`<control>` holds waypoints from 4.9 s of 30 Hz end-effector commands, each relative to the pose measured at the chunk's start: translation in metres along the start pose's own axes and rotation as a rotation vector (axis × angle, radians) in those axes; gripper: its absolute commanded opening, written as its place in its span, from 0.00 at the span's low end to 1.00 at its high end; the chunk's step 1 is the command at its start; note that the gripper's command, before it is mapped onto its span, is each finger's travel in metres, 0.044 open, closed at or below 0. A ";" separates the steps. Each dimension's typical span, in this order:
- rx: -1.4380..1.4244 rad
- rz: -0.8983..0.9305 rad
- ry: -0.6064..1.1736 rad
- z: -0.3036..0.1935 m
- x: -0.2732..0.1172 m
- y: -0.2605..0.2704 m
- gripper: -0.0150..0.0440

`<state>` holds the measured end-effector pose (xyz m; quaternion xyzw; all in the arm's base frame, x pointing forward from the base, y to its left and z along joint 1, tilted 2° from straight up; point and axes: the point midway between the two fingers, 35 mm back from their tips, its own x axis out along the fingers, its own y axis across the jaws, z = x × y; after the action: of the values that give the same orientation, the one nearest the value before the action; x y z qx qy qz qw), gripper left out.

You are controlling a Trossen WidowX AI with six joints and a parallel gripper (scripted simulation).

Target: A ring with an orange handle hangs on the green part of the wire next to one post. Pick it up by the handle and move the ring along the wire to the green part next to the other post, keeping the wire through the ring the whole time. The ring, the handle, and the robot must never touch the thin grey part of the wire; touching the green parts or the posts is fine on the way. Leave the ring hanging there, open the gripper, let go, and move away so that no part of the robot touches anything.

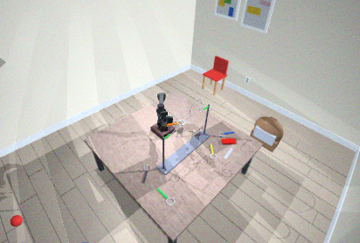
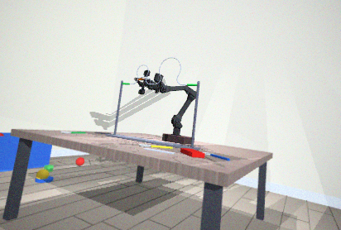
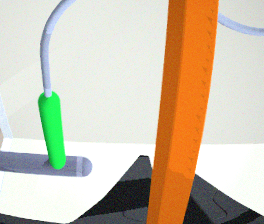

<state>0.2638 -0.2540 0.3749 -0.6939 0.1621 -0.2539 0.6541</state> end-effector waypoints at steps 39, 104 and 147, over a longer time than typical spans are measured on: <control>0.889 0.509 0.118 0.065 -0.053 0.125 0.00; 1.526 0.868 0.193 0.190 -0.125 0.133 0.00; 2.261 1.280 0.282 0.282 -0.168 0.053 0.00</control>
<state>0.2908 0.0613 0.2835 0.4451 0.2325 0.0233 0.8645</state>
